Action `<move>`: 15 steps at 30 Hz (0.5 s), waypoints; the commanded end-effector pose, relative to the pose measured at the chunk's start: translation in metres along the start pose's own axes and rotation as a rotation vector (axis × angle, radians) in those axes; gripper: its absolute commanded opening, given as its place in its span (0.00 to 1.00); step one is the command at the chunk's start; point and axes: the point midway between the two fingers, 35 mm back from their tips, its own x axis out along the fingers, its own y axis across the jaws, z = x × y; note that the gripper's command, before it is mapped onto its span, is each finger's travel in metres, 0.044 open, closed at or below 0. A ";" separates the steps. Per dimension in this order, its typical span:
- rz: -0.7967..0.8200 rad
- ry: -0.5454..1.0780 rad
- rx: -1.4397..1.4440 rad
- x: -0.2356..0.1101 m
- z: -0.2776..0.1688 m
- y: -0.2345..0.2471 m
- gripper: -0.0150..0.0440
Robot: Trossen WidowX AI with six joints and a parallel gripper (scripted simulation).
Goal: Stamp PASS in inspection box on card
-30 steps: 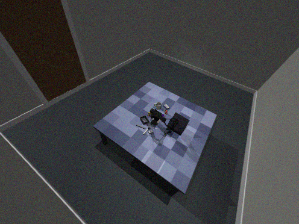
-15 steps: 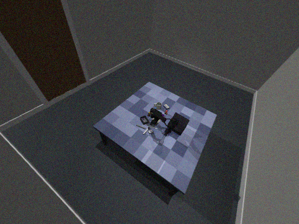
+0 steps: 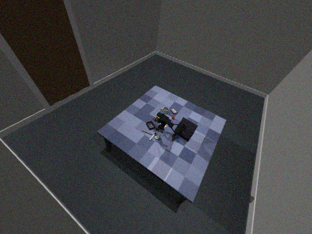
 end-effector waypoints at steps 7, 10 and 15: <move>0.007 -0.005 -0.005 -0.006 0.000 0.001 0.25; 0.008 -0.005 -0.005 -0.007 0.000 0.001 0.25; 0.009 -0.005 -0.005 -0.010 0.000 0.001 0.25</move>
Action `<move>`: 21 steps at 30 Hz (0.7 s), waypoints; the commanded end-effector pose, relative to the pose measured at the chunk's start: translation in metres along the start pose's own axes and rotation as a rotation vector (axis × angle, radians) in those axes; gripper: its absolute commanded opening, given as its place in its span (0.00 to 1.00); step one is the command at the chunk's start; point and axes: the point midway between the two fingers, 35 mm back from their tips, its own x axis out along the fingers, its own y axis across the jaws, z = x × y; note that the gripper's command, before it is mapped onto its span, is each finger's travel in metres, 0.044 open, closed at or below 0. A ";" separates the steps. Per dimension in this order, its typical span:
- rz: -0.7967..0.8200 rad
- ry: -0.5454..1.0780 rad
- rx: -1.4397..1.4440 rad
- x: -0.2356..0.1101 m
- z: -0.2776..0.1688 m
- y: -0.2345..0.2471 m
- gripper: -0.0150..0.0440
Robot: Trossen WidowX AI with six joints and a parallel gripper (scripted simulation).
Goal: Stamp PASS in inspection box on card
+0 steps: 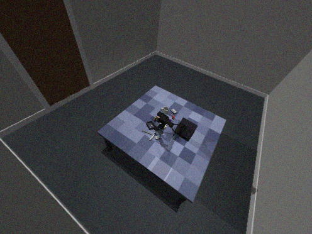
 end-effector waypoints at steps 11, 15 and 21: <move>0.008 -0.005 -0.005 -0.008 0.000 0.001 0.25; 0.009 -0.006 -0.005 -0.010 0.000 0.001 0.25; 0.011 -0.006 -0.005 -0.013 0.000 0.002 0.25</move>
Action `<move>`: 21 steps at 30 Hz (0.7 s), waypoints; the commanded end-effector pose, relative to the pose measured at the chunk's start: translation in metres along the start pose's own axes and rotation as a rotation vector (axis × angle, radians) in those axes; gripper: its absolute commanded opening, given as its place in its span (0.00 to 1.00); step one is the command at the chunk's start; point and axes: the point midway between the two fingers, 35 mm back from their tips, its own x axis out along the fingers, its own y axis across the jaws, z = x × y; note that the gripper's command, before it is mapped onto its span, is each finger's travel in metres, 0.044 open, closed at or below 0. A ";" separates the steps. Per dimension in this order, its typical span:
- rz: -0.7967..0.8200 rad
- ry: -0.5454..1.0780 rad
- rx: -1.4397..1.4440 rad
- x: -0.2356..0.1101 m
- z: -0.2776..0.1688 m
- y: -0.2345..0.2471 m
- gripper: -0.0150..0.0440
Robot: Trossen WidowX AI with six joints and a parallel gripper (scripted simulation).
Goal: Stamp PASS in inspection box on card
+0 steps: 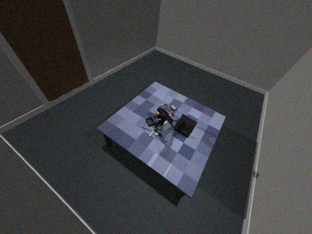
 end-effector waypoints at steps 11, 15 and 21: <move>0.001 -0.008 -0.004 -0.007 0.006 -0.009 0.25; -0.009 -0.010 -0.003 -0.008 0.014 -0.027 0.25; -0.020 -0.012 -0.001 -0.010 0.024 -0.054 0.25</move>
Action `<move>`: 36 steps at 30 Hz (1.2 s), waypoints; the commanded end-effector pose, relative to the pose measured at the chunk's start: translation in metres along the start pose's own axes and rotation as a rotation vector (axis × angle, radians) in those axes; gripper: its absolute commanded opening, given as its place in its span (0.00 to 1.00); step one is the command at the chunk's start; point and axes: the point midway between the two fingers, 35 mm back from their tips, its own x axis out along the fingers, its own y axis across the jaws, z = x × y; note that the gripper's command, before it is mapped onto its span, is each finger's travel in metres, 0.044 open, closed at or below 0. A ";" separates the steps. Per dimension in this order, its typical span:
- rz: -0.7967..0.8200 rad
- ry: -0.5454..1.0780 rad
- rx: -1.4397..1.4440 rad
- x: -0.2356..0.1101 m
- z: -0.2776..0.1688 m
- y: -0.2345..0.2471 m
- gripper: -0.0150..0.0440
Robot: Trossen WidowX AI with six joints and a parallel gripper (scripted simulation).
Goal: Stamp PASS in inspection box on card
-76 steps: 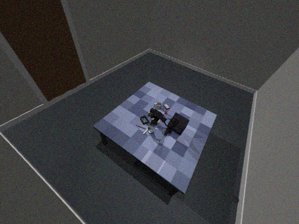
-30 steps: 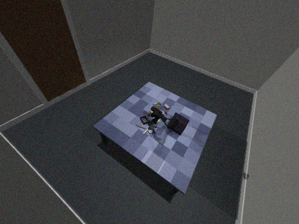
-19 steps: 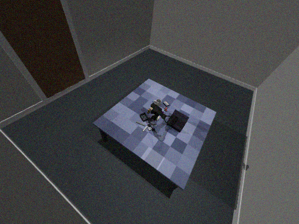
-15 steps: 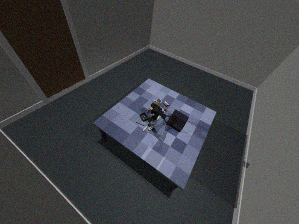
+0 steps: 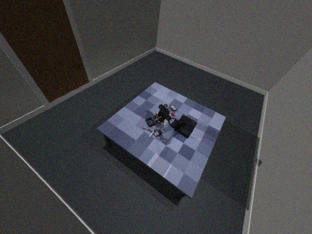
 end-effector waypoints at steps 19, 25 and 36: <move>-0.012 0.004 0.000 -0.004 0.013 -0.108 0.25; -0.003 0.005 -0.003 -0.003 0.008 -0.138 0.25; 0.010 0.004 -0.007 0.000 0.000 -0.164 0.25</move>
